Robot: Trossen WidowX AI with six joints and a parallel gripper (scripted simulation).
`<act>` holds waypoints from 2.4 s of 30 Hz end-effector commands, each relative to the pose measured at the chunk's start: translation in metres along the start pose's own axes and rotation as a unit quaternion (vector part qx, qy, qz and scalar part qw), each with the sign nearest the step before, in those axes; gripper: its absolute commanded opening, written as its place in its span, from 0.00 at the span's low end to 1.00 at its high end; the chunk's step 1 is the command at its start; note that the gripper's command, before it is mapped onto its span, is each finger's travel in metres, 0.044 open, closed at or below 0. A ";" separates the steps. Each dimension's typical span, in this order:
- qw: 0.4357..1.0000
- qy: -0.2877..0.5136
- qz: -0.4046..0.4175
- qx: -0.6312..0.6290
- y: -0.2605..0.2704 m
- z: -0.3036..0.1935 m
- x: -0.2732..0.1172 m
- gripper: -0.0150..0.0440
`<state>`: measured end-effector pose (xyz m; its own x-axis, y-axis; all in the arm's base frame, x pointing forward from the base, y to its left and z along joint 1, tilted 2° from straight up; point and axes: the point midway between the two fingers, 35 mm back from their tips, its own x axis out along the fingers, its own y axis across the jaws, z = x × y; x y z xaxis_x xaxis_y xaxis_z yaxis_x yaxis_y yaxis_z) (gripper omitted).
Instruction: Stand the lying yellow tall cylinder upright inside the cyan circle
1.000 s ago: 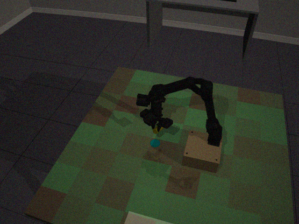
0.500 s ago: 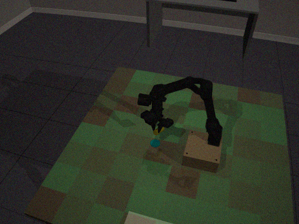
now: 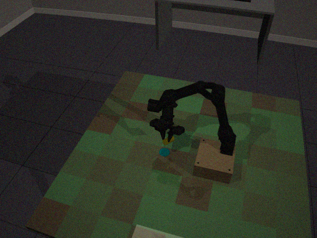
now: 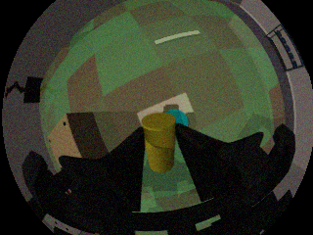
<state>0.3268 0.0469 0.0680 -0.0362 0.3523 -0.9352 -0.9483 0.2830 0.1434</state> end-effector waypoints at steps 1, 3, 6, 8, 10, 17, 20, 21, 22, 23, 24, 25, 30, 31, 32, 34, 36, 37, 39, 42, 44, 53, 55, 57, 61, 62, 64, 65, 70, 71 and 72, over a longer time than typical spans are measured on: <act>1.000 -0.015 0.010 -0.002 0.002 -0.002 0.004 0.43; 1.000 -0.022 0.012 -0.003 0.002 -0.002 0.004 0.43; 0.999 -0.032 0.014 -0.004 0.003 -0.003 0.005 0.43; 0.999 -0.039 0.016 -0.005 0.003 -0.003 0.006 0.43; 0.999 -0.046 0.018 -0.006 0.003 -0.003 0.006 0.43; 0.997 -0.070 0.023 -0.008 0.003 -0.004 0.007 0.43; 0.996 -0.080 0.025 -0.009 0.004 -0.004 0.008 0.43; 0.996 -0.083 0.025 -0.010 0.004 -0.005 0.008 0.43; 0.996 -0.087 0.026 -0.010 0.004 -0.005 0.008 0.43; 0.996 -0.090 0.027 -0.011 0.004 -0.005 0.008 0.43; 0.995 -0.094 0.027 -0.011 0.004 -0.005 0.008 0.43; 0.995 -0.097 0.027 -0.011 0.004 -0.005 0.008 0.43; 0.993 -0.115 0.029 -0.013 0.004 -0.005 0.009 0.43; 0.992 -0.118 0.030 -0.013 0.004 -0.006 0.009 0.43; 0.992 -0.122 0.030 -0.014 0.004 -0.006 0.009 0.43; 0.991 -0.129 0.031 -0.014 0.004 -0.006 0.009 0.43; 0.990 -0.136 0.031 -0.015 0.004 -0.006 0.009 0.43; 0.990 -0.139 0.031 -0.015 0.004 -0.006 0.009 0.43; 0.989 -0.146 0.031 -0.016 0.004 -0.006 0.009 0.43; 0.987 -0.157 0.032 -0.017 0.004 -0.007 0.009 0.43; 0.986 -0.164 0.032 -0.018 0.004 -0.007 0.009 0.43; 0.980 -0.196 0.030 -0.021 0.004 -0.008 0.008 0.43; 0.978 -0.203 0.030 -0.021 0.004 -0.008 0.008 0.43; 0.977 -0.210 0.029 -0.022 0.004 -0.008 0.008 0.43; 0.974 -0.224 0.028 -0.023 0.004 -0.009 0.007 0.43; 0.973 -0.228 0.027 -0.023 0.004 -0.009 0.007 0.43; 0.971 -0.235 0.026 -0.024 0.004 -0.009 0.007 0.43; 0.970 -0.239 0.026 -0.024 0.004 -0.009 0.007 0.43; 0.966 -0.256 0.022 -0.025 0.004 -0.010 0.006 0.43; 0.965 -0.260 0.022 -0.026 0.004 -0.010 0.005 0.43; 0.964 -0.263 0.021 -0.026 0.004 -0.010 0.005 0.43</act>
<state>0.3218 0.0412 0.0618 0.0698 0.7521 -0.6554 -0.9642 0.2193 0.1491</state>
